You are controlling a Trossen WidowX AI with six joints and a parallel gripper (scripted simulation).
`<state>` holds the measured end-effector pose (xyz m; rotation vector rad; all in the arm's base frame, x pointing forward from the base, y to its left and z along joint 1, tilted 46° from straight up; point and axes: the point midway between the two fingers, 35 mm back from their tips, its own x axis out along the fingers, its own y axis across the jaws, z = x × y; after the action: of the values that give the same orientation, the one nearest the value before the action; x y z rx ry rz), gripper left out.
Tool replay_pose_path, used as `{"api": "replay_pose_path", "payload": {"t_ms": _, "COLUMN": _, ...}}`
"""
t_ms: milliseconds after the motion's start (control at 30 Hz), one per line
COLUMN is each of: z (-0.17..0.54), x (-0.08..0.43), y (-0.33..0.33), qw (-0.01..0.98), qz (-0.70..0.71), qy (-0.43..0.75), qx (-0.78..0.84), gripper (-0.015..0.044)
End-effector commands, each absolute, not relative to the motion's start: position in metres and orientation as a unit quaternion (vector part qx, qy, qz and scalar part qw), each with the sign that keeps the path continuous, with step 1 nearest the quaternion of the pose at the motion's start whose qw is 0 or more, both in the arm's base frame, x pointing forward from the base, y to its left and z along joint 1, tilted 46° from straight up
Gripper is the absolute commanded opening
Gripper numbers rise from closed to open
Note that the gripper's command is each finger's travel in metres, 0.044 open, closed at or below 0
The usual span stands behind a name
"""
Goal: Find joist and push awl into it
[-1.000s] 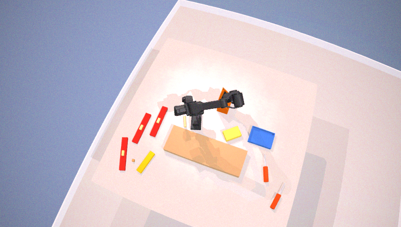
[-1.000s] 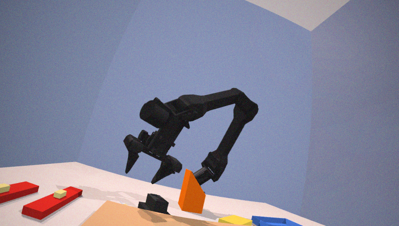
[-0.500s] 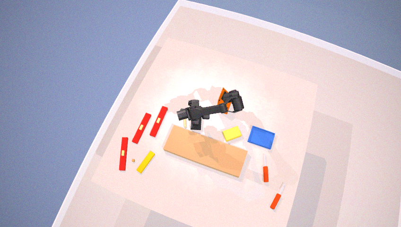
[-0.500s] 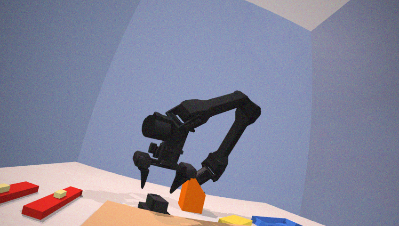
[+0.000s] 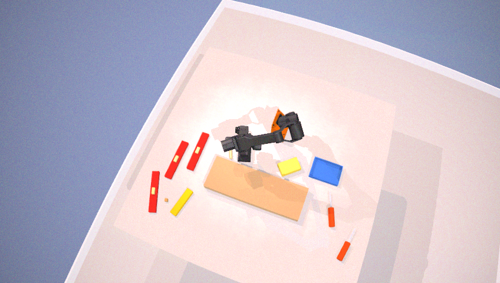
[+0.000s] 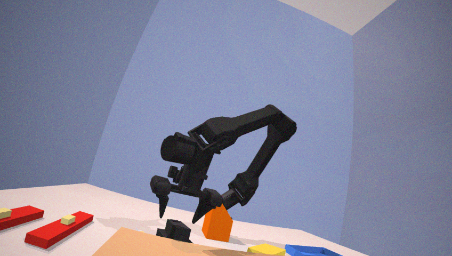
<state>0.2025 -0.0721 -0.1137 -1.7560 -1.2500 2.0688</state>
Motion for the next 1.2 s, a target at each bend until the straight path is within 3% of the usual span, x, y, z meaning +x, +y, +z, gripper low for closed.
{"api": "replay_pose_path", "payload": {"t_ms": 0, "z": -0.119, "x": 0.200, "y": -0.064, "qw": 0.082, "qz": 0.691, "qy": -0.418, "qx": -0.583, "gripper": 0.0440}}
{"api": "replay_pose_path", "payload": {"t_ms": 667, "z": -0.139, "x": 0.197, "y": -0.042, "qw": 0.082, "qz": 0.691, "qy": -0.419, "qx": -0.583, "gripper": 0.0440}}
{"api": "replay_pose_path", "payload": {"t_ms": 800, "z": -0.139, "x": 0.197, "y": -0.042, "qw": 0.082, "qz": 0.691, "qy": -0.419, "qx": -0.583, "gripper": 0.0335}}
{"api": "replay_pose_path", "payload": {"t_ms": 1167, "z": -0.139, "x": 0.197, "y": -0.042, "qw": 0.082, "qz": 0.691, "qy": -0.419, "qx": -0.583, "gripper": 0.0262}}
